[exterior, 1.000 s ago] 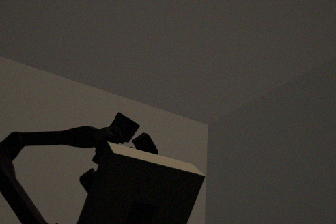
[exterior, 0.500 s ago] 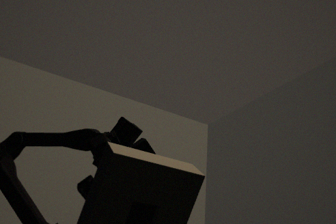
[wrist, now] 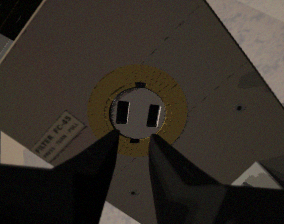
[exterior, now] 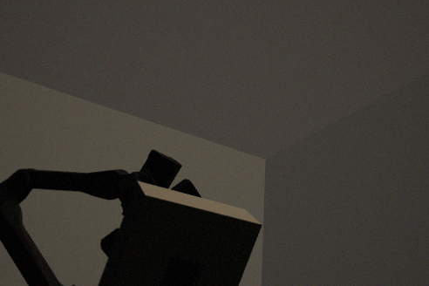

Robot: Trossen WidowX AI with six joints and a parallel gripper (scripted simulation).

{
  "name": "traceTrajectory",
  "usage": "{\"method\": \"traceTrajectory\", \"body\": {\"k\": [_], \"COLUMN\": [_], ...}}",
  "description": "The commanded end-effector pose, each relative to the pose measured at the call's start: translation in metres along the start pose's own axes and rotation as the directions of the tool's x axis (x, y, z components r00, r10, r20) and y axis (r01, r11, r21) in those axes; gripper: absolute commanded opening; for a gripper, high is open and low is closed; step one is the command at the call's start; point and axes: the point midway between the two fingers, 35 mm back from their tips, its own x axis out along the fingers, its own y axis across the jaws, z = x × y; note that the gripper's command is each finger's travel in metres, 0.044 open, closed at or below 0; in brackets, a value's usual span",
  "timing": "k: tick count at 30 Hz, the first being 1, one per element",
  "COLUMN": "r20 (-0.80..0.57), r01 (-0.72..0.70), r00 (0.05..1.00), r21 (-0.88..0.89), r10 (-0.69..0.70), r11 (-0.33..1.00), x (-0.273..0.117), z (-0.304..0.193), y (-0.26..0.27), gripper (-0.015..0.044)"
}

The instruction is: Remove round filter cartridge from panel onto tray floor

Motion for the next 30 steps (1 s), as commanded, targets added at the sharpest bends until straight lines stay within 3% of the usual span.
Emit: {"method": "traceTrajectory", "body": {"k": [1, 30], "r20": [-0.005, 0.003], "r01": [0.002, 0.000], "r00": [1.000, 1.000], "r21": [-0.009, -0.010], "r10": [-0.002, 0.000], "r11": [1.000, 1.000], "x": [0.009, 0.033], "z": [-0.002, -0.001], "y": [-0.001, -0.003], "gripper": [0.0094, 0.0094]}}
